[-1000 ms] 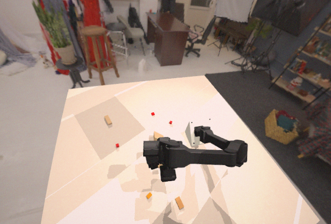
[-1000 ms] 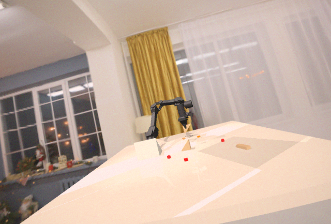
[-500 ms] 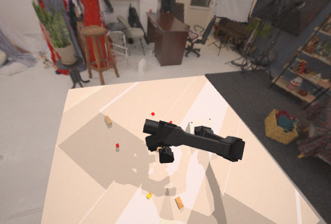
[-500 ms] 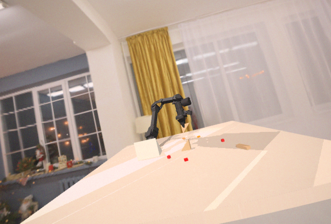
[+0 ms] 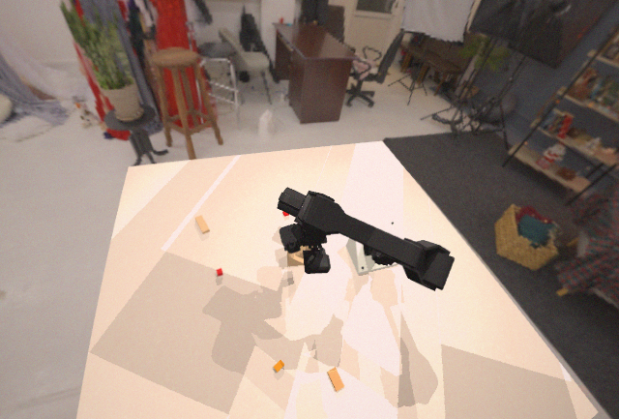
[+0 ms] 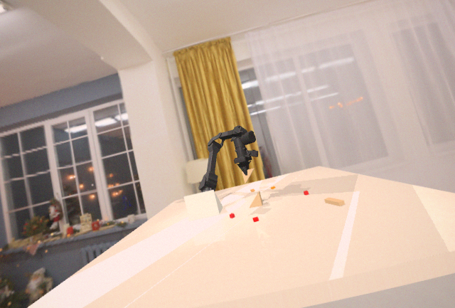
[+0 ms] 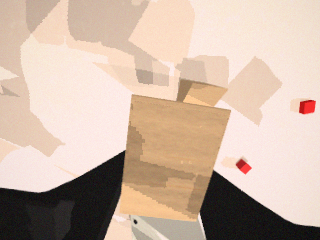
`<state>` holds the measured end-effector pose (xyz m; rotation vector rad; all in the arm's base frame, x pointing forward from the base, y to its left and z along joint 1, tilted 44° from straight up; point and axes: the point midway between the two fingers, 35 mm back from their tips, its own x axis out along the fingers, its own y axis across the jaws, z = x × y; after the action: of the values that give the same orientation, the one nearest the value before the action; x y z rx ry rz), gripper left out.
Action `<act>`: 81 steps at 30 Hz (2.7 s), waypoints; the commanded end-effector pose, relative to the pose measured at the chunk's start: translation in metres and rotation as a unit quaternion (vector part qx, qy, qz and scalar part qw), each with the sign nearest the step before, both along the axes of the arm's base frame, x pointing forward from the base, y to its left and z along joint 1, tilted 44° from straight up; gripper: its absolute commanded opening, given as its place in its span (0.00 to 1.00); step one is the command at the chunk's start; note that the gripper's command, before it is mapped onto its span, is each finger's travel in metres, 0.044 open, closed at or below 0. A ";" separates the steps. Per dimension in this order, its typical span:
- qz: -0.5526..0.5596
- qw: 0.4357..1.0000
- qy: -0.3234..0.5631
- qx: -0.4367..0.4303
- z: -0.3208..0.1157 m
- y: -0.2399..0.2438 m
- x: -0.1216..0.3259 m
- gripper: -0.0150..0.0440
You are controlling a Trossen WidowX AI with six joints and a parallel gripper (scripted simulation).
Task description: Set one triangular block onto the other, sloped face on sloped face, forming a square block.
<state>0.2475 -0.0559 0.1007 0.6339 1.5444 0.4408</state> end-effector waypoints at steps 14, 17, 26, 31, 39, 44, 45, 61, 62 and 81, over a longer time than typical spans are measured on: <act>0.010 1.000 0.003 0.025 -0.029 -0.048 -0.052 0.25; 0.011 1.000 0.003 0.026 -0.031 -0.049 -0.054 0.25; 0.012 1.000 0.001 0.023 -0.059 -0.027 -0.038 0.25; 0.011 1.000 0.001 0.025 -0.075 -0.012 -0.029 0.25; 0.011 1.000 0.001 0.027 -0.090 0.003 -0.023 0.25; 0.011 1.000 0.000 0.028 -0.104 0.017 -0.015 0.25; 0.011 1.000 0.000 0.028 -0.105 0.019 -0.015 0.25; 0.015 0.999 -0.004 0.033 -0.105 0.020 -0.015 0.25; 0.015 0.999 -0.004 0.033 -0.105 0.020 -0.015 0.25; 0.015 0.999 -0.006 0.034 -0.109 0.023 -0.013 0.25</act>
<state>0.2336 -0.0343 -0.0068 0.6538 1.5369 0.5214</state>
